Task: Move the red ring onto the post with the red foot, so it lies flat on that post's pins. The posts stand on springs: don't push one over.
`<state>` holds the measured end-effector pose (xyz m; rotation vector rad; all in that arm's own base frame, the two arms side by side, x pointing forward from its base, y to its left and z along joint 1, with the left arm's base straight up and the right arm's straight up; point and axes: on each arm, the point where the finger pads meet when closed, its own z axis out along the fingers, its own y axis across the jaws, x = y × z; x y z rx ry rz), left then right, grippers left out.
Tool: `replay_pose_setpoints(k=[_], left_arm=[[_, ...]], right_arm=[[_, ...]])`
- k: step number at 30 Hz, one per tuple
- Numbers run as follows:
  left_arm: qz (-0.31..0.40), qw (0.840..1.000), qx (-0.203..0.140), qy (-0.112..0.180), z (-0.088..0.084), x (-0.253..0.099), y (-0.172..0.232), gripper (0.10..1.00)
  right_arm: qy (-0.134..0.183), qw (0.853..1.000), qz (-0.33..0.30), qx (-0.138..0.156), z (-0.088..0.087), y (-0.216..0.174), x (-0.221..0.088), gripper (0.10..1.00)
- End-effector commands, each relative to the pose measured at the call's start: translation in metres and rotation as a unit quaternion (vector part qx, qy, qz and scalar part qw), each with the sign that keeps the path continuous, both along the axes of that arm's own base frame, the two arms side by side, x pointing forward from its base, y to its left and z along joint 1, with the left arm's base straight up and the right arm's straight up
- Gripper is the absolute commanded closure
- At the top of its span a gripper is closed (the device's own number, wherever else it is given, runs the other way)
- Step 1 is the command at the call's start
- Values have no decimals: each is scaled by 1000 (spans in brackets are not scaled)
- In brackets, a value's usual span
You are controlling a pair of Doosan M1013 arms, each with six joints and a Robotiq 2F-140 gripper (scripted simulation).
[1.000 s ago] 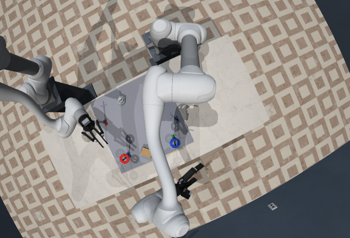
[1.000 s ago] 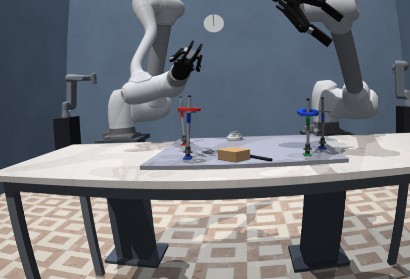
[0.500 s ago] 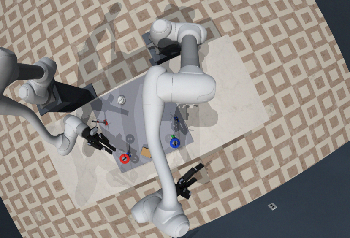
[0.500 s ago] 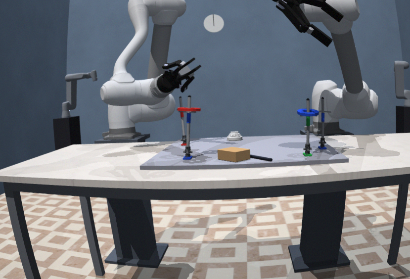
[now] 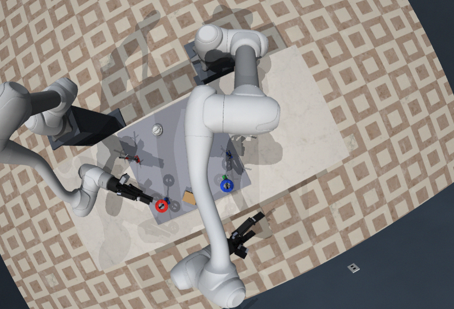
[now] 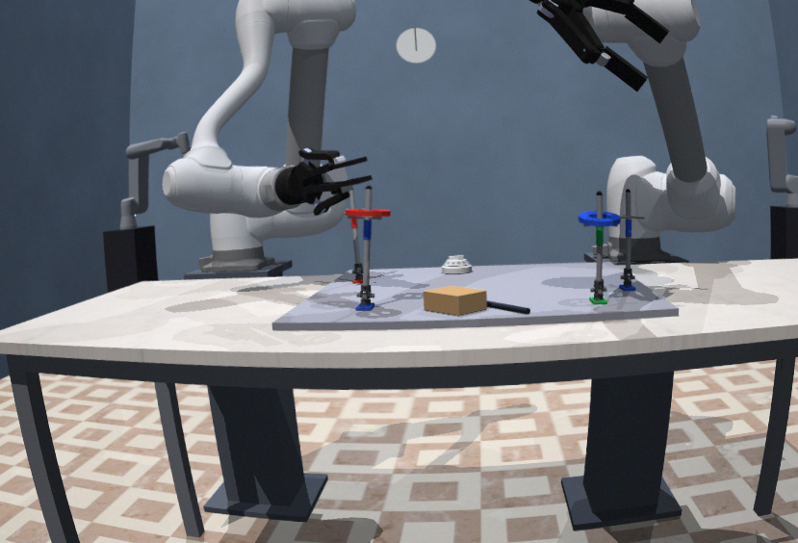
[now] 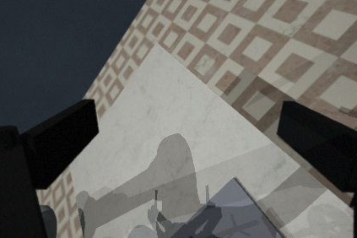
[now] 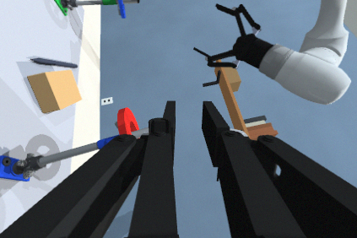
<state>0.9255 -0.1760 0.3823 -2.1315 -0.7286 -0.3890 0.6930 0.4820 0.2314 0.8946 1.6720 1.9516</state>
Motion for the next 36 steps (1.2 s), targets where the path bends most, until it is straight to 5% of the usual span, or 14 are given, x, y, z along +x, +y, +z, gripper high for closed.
replay_pose_setpoints(k=[1,4,13,36], left_arm=[[0,1000,0,-1,2,0,0,98],[0,1000,0,-1,2,0,0,98],[0,1000,0,-1,2,0,0,98],[0,1000,0,-1,2,0,0,98]], right_arm=[[-20,999,15,-45,-16,-7,8,849],[-25,998,19,-51,-17,-7,7,849],[-60,987,45,-141,-62,-35,16,849],[-58,989,42,-133,-59,-34,14,849]])
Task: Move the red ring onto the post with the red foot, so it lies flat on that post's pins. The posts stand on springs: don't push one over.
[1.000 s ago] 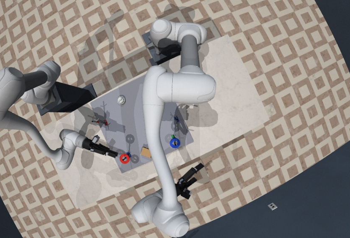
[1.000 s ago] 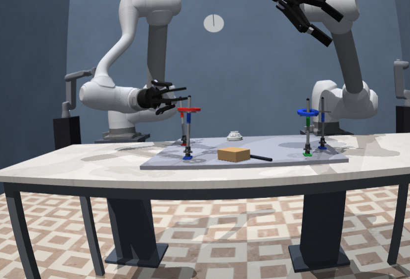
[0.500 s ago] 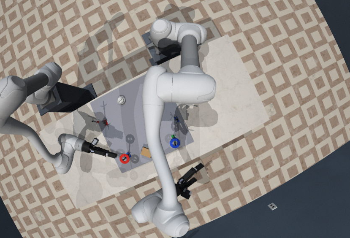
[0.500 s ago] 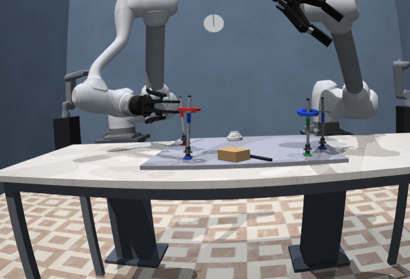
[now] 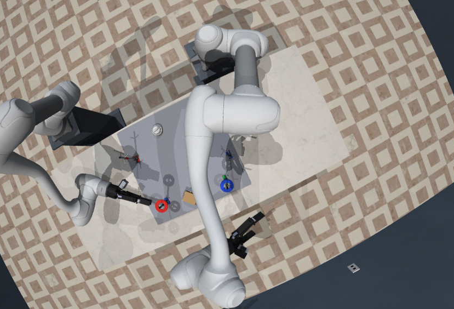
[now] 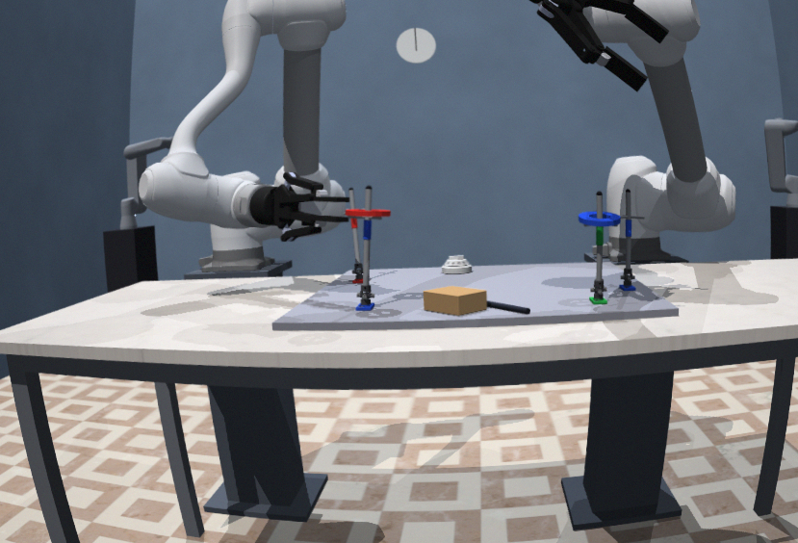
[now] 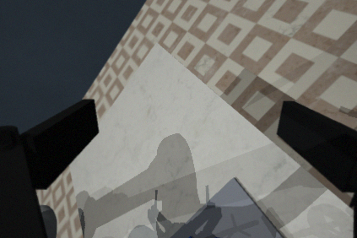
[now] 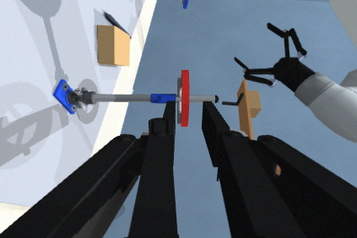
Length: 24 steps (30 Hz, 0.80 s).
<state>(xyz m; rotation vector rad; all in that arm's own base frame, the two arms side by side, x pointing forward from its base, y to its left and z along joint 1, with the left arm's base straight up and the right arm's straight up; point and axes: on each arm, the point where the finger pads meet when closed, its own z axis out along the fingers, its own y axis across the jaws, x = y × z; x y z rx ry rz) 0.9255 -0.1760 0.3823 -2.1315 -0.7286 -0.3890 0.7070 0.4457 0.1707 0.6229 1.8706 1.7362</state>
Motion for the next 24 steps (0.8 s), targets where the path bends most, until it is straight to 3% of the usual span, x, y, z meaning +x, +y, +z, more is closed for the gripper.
replay_pose_setpoints(k=[1,24], left_arm=[[0,1000,0,-1,2,0,0,98],[0,1000,0,-1,2,0,0,98]], right_arm=[[-3,1000,4,0,2,2,0,849],[1,1000,-2,3,-1,31,28,849]])
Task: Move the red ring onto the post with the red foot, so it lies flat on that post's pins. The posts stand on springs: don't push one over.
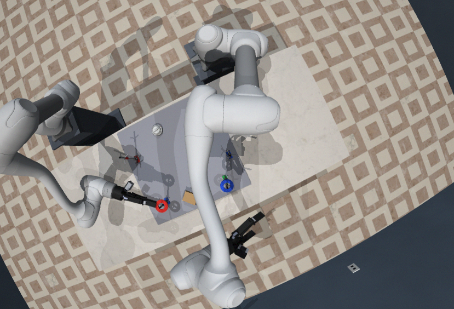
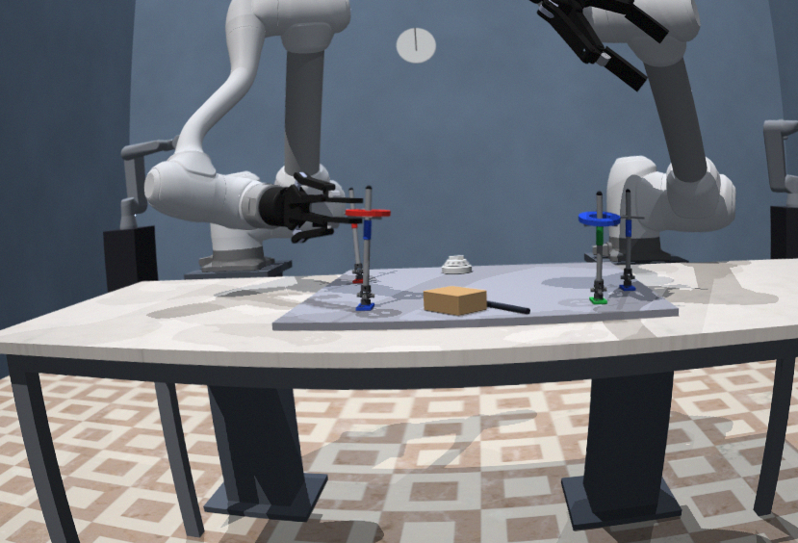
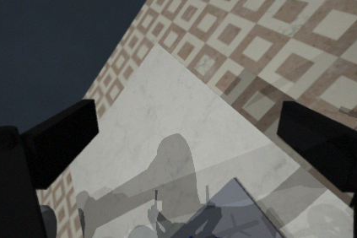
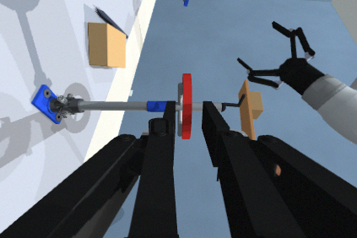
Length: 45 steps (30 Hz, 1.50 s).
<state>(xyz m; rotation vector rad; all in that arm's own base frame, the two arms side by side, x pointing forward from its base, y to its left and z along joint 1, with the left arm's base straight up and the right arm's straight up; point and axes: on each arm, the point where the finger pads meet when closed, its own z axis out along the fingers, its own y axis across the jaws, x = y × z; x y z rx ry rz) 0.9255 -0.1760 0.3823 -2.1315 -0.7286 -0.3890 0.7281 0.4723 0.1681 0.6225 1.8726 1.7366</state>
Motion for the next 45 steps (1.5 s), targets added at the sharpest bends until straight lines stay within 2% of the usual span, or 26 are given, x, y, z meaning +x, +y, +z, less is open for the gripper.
replay_pose_setpoints(k=[1,11,13,14,28,45], left_arm=[[0,1000,0,-1,2,0,0,98],[0,1000,0,-1,2,0,0,98],[0,1000,0,-1,2,0,0,98],[0,1000,0,-1,2,0,0,98],[0,1000,0,-1,2,0,0,98],[0,1000,0,-1,2,0,0,98]], right_arm=[[1,1000,-3,3,1,6,8,849],[1,1000,-4,2,0,13,14,849],[-3,1000,-4,6,5,10,15,849],[-2,1000,-5,5,4,10,15,999],[-2,1000,-5,5,4,10,15,999],[-2,1000,1,2,27,16,12,999]])
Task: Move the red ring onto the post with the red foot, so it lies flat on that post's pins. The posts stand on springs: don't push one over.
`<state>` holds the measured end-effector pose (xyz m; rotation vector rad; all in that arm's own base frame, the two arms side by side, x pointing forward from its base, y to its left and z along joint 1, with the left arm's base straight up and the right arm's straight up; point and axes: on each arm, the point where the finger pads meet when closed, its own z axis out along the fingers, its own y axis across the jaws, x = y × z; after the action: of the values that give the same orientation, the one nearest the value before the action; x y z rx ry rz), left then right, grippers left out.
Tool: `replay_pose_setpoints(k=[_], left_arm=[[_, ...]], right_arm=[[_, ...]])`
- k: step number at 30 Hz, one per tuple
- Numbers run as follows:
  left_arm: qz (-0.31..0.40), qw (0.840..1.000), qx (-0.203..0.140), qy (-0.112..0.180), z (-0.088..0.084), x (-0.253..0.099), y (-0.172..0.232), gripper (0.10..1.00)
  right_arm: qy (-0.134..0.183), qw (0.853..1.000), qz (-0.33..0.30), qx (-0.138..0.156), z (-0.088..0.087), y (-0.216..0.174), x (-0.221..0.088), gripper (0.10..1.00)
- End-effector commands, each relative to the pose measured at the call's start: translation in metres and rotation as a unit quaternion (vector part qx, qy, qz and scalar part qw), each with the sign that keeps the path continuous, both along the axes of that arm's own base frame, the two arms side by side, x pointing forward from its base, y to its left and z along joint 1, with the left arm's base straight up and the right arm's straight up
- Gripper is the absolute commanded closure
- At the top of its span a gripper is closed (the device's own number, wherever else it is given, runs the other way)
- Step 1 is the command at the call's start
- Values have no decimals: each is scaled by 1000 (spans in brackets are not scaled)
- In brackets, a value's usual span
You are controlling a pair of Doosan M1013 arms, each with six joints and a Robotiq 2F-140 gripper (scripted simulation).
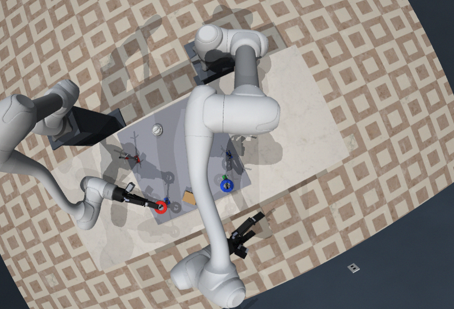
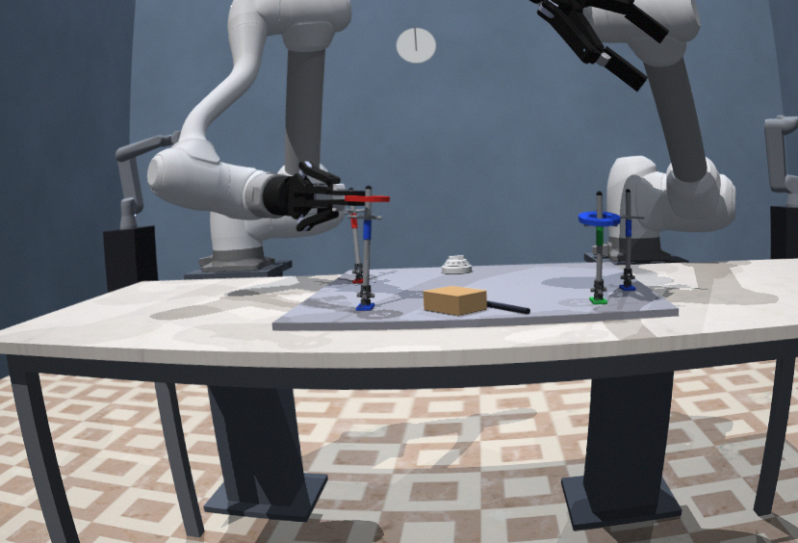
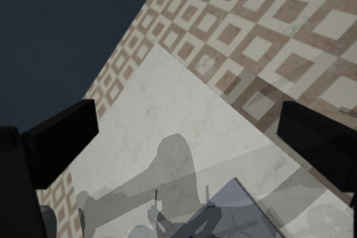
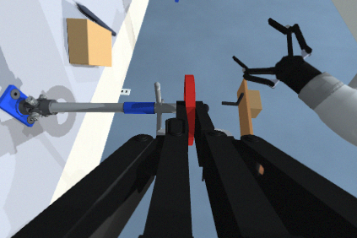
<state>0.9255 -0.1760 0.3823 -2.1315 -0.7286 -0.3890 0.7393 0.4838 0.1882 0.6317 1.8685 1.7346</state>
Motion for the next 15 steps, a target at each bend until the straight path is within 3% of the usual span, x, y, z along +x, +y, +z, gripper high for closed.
replay_pose_setpoints(k=[1,15], left_arm=[[0,1000,0,-1,2,0,0,98],[0,1000,0,-1,2,0,0,98]], right_arm=[[-3,1000,5,0,8,4,0,999],[-3,1000,6,0,29,7,-1,999]])
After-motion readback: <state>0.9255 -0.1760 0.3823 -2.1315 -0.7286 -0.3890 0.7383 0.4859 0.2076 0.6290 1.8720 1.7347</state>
